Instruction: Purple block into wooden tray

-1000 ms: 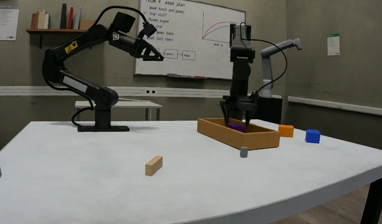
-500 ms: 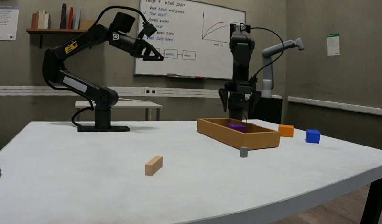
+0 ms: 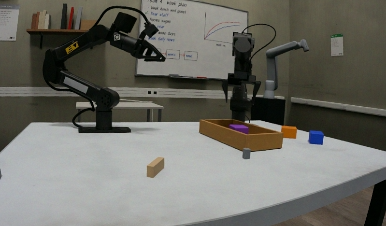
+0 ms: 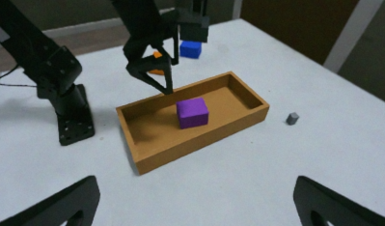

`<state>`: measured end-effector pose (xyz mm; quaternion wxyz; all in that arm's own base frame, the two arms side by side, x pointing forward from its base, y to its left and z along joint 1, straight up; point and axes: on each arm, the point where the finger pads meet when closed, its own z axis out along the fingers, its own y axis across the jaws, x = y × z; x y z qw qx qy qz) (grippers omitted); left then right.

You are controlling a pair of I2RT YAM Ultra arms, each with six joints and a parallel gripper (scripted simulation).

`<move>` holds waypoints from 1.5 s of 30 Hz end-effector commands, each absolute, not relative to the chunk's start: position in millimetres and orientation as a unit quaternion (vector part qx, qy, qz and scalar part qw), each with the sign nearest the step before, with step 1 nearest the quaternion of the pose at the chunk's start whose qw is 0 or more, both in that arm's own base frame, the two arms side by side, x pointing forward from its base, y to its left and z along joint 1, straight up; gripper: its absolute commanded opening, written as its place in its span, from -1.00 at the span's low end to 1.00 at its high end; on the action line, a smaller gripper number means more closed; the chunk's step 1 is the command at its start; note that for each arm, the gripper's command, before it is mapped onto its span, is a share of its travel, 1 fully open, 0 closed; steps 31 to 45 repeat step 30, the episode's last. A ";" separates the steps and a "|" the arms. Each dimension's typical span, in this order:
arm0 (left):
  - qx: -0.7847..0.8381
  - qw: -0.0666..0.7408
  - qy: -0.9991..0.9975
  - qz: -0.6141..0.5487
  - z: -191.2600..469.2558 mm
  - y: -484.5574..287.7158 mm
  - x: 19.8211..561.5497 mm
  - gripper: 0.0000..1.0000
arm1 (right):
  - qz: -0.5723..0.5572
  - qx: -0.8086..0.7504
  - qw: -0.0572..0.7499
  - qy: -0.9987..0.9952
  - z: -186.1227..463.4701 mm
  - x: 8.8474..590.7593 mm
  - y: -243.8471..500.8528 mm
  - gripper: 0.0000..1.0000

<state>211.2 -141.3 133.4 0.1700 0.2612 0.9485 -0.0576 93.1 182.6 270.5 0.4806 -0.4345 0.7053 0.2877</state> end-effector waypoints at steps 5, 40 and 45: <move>0.279 0.212 0.933 -0.077 147.2 -147.6 213.0 1.00 | 0.291 -0.431 0.487 0.701 275.0 92.9 180.6 1.00; 0.279 0.214 0.933 -0.078 148.8 -148.1 213.7 1.00 | 0.291 -0.431 0.487 0.701 275.0 92.9 180.6 1.00; 0.279 0.214 0.933 -0.078 148.8 -148.1 213.7 1.00 | 0.291 -0.431 0.487 0.701 275.0 92.9 180.6 1.00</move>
